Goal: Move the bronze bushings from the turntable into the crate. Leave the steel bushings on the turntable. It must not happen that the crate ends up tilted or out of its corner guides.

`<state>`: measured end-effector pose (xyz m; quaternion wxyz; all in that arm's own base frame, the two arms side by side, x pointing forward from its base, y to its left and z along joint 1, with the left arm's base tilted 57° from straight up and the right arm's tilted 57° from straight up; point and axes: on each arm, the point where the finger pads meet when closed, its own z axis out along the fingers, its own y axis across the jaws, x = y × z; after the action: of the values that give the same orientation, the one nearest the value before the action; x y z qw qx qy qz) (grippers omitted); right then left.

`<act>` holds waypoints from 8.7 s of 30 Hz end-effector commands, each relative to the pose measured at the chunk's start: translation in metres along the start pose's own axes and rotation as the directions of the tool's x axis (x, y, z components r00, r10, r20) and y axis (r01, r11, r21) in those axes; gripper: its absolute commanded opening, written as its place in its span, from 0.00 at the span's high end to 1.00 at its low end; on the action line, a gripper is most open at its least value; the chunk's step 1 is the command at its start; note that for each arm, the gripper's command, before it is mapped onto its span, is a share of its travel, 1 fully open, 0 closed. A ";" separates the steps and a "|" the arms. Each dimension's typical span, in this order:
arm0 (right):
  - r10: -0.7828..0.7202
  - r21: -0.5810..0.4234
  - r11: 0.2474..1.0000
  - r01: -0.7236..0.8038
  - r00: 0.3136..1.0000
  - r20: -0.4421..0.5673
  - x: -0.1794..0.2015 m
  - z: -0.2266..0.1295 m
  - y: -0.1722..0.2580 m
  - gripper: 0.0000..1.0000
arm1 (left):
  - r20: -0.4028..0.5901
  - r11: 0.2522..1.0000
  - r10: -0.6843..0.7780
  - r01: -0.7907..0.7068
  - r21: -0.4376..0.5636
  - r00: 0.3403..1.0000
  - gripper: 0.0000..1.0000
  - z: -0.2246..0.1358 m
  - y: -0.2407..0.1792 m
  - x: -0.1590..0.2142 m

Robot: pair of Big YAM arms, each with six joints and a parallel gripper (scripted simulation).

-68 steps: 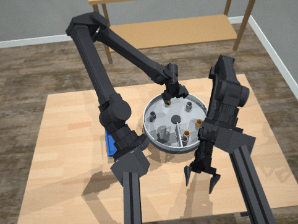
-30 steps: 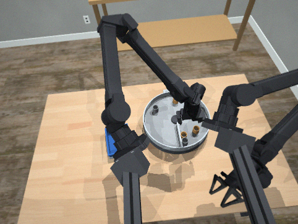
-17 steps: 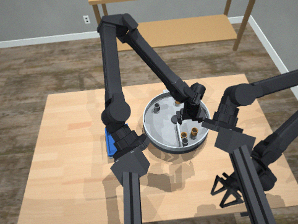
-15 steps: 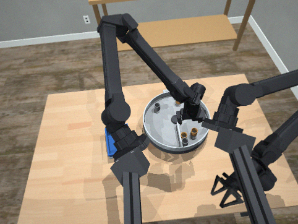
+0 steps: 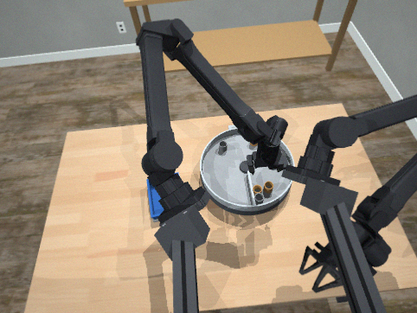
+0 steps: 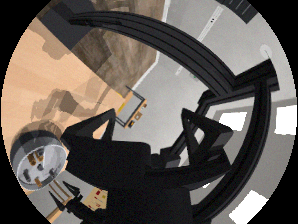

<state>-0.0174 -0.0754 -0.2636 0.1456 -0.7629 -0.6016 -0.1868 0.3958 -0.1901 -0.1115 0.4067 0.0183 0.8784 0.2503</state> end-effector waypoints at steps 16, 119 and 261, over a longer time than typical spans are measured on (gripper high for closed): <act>0.020 -0.007 1.000 -0.020 0.787 0.616 -0.216 -0.210 -0.009 0.00 | 0.005 1.000 -0.009 0.009 0.001 1.000 0.00 -0.003 0.002 -0.002; -0.011 -0.007 1.000 -0.020 -0.769 0.640 0.181 -0.963 -0.006 0.00 | 0.004 1.000 0.003 -0.003 0.004 1.000 0.89 -0.003 0.000 0.001; -0.011 -0.007 1.000 -0.020 -0.769 0.640 0.181 -0.963 -0.006 0.00 | 0.004 1.000 0.003 -0.003 0.004 1.000 0.82 -0.003 0.000 0.001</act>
<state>-0.0889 -0.3641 0.6445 -0.5058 -0.4531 -0.3544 0.6429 0.3958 -0.1901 -0.1115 0.4067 0.0181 0.8784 0.2502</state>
